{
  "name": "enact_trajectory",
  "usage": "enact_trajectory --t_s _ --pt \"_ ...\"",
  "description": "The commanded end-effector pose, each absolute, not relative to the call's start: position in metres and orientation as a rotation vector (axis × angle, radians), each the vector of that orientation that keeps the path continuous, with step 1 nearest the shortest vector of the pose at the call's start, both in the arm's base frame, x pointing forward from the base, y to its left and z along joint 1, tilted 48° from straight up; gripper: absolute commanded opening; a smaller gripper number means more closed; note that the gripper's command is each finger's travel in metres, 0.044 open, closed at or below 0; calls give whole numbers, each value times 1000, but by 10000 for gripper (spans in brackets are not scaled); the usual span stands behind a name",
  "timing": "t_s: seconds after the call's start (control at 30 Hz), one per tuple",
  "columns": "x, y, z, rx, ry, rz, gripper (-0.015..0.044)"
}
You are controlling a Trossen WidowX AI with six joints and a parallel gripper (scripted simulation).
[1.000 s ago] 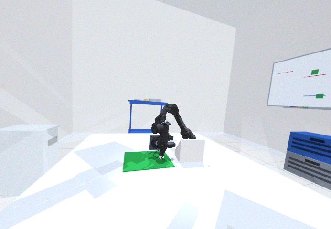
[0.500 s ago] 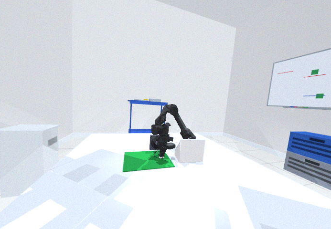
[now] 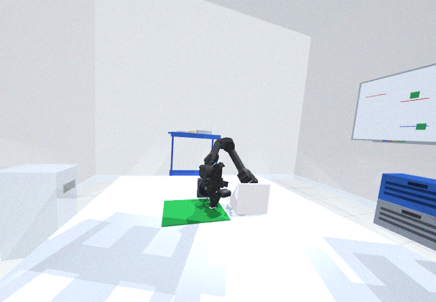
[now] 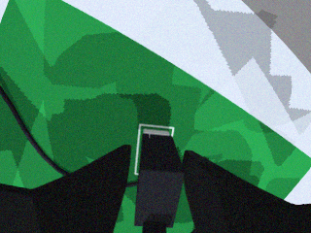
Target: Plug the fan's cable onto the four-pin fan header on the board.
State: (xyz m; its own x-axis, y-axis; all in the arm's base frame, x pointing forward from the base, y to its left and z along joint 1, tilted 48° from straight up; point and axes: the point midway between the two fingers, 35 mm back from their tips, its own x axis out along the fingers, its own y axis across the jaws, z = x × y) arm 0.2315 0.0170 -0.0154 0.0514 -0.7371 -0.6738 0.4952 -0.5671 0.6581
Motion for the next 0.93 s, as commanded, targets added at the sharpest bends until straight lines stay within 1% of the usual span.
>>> enact_trajectory --t_s 0.0,0.03,0.13,0.3,0.5,0.83,0.9 --pt "232 17 -15 1399 -264 -1680 236" --pt "232 17 -15 1399 -264 -1680 260" --pt "232 19 -14 1399 -264 -1680 260" --pt "229 57 20 1396 -265 -1680 260" --pt "230 59 21 1396 -265 -1680 260" --pt "321 97 -9 1404 -266 -1677 260" --pt "333 101 -15 1405 -267 -1676 260"
